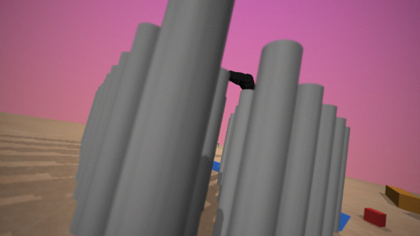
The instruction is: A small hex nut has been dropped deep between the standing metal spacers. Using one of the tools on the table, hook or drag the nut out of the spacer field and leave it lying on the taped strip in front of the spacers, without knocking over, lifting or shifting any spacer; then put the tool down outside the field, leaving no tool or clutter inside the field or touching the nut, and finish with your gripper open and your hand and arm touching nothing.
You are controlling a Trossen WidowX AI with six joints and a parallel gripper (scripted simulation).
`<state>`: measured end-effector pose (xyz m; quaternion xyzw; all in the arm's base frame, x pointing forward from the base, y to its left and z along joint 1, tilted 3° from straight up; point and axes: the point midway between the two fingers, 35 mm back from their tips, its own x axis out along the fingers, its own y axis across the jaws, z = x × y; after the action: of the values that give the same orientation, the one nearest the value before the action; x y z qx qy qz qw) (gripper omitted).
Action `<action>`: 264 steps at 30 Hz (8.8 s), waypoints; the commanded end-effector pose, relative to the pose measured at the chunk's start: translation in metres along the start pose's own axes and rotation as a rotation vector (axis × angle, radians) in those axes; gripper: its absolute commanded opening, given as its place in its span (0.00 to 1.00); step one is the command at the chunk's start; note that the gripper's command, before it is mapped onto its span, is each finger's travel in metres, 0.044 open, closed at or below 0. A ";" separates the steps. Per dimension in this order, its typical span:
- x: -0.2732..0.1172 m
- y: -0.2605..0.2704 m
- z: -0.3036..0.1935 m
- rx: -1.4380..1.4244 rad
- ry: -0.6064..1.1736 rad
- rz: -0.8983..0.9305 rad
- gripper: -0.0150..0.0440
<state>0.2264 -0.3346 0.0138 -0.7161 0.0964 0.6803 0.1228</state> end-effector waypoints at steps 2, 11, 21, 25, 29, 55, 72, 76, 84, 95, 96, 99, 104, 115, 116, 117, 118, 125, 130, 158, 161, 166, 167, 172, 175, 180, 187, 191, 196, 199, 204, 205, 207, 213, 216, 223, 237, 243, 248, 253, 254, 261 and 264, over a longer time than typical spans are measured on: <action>-0.041 0.002 -0.003 -0.003 0.022 0.020 0.25; -0.052 0.003 0.005 -0.003 0.022 0.019 0.25; -0.048 0.011 0.051 0.000 0.018 0.020 0.25; -0.045 0.012 0.070 0.001 0.016 0.019 0.25; -0.044 0.012 0.077 0.001 0.015 0.019 0.25; -0.005 0.014 0.073 0.002 0.017 0.019 0.25; 0.019 0.013 0.071 -0.005 0.025 0.028 0.25; 0.019 0.013 0.072 -0.007 0.032 0.037 0.25; 0.019 0.013 0.072 -0.009 0.047 0.053 0.25; 0.019 0.013 0.072 -0.011 0.067 0.076 0.25; 0.019 0.013 0.072 -0.012 0.070 0.079 0.25; 0.019 0.013 0.072 -0.012 0.076 0.087 0.25; 0.019 0.013 0.072 -0.013 0.088 0.099 0.25; 0.019 0.013 0.072 -0.016 0.113 0.128 0.25; 0.019 0.013 0.072 -0.016 0.116 0.130 0.25; 0.019 0.013 0.072 -0.016 0.118 0.133 0.25; 0.019 0.013 0.072 -0.016 0.121 0.136 0.25; 0.019 0.013 0.072 -0.018 0.138 0.155 0.25; 0.019 0.013 0.072 -0.019 0.150 0.169 0.25; 0.020 0.013 0.072 -0.026 0.220 0.247 0.25; 0.020 0.013 0.072 -0.026 0.227 0.255 0.25; 0.020 0.012 0.072 -0.028 0.239 0.268 0.25; 0.020 0.012 0.072 -0.028 0.241 0.271 0.25; 0.020 0.012 0.072 -0.029 0.251 0.282 0.25; 0.015 0.015 0.069 -0.029 0.256 0.287 0.34; 0.015 0.015 0.069 -0.029 0.256 0.287 0.57; 0.015 0.015 0.069 -0.029 0.256 0.287 0.88; 0.003 0.018 0.068 -0.028 0.257 0.292 1.00; -0.060 0.023 0.069 -0.020 0.261 0.319 1.00; -0.060 0.023 0.069 -0.020 0.261 0.319 1.00; -0.060 0.023 0.069 -0.020 0.261 0.319 1.00; -0.060 0.023 0.069 -0.020 0.261 0.319 1.00; -0.060 0.023 0.069 -0.020 0.261 0.319 1.00; -0.060 0.023 0.069 -0.020 0.261 0.319 1.00; -0.060 0.023 0.069 -0.020 0.261 0.319 1.00; -0.059 0.023 0.064 0.012 0.134 0.291 1.00; -0.067 0.018 0.054 0.046 -0.260 0.295 0.96; -0.067 0.018 0.054 0.046 -0.260 0.295 0.73; -0.067 0.018 0.054 0.046 -0.260 0.295 0.73; -0.063 0.018 0.054 0.046 -0.260 0.295 0.73; -0.061 0.018 0.053 0.046 -0.260 0.295 0.73; -0.049 0.019 0.053 0.046 -0.260 0.295 0.73; -0.044 0.019 0.052 0.046 -0.260 0.295 0.73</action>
<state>0.1687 -0.3384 0.0628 -0.6014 0.1999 0.7721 0.0471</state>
